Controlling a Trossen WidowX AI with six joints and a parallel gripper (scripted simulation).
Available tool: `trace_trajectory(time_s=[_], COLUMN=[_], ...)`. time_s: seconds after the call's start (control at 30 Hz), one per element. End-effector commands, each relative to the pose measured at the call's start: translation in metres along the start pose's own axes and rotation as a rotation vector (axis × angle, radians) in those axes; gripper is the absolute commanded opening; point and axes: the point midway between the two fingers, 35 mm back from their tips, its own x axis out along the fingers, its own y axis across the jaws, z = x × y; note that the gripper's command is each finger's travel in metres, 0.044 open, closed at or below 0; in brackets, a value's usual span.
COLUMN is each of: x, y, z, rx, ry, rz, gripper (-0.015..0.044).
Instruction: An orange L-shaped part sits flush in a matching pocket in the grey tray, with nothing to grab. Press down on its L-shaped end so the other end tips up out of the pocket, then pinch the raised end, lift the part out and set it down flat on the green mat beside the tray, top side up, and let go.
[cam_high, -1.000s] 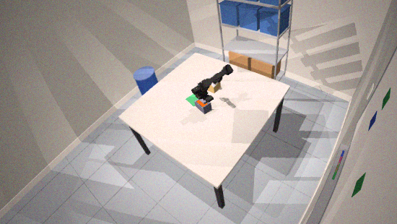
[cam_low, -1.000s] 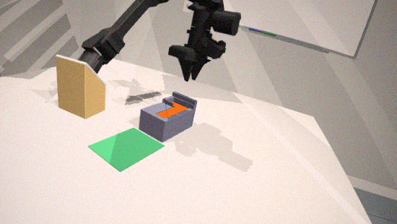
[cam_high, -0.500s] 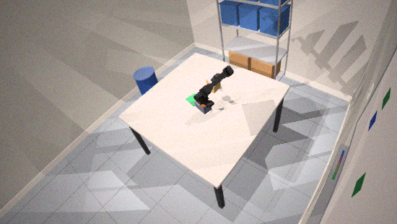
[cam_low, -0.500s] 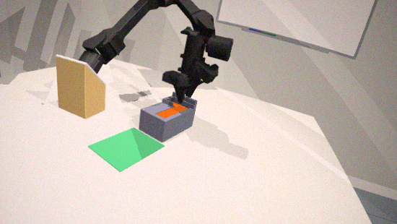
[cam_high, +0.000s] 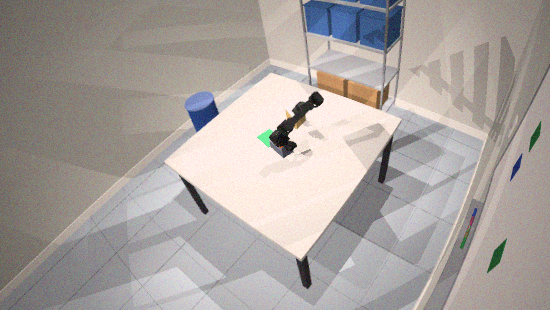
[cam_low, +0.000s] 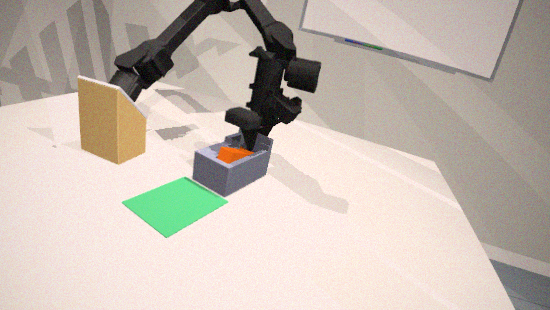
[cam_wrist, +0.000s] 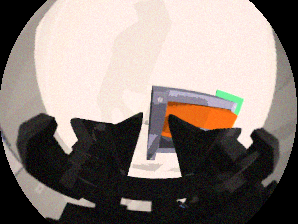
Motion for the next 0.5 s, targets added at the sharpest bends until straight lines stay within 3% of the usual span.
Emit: trace_trajectory(time_s=[0.0, 0.47], x=[0.008, 0.018], y=[-0.001, -0.001], z=[-0.002, -0.002], rx=[0.008, 0.008], ry=[0.007, 0.007], rz=[-0.001, 0.001], gripper=[0.018, 0.018])
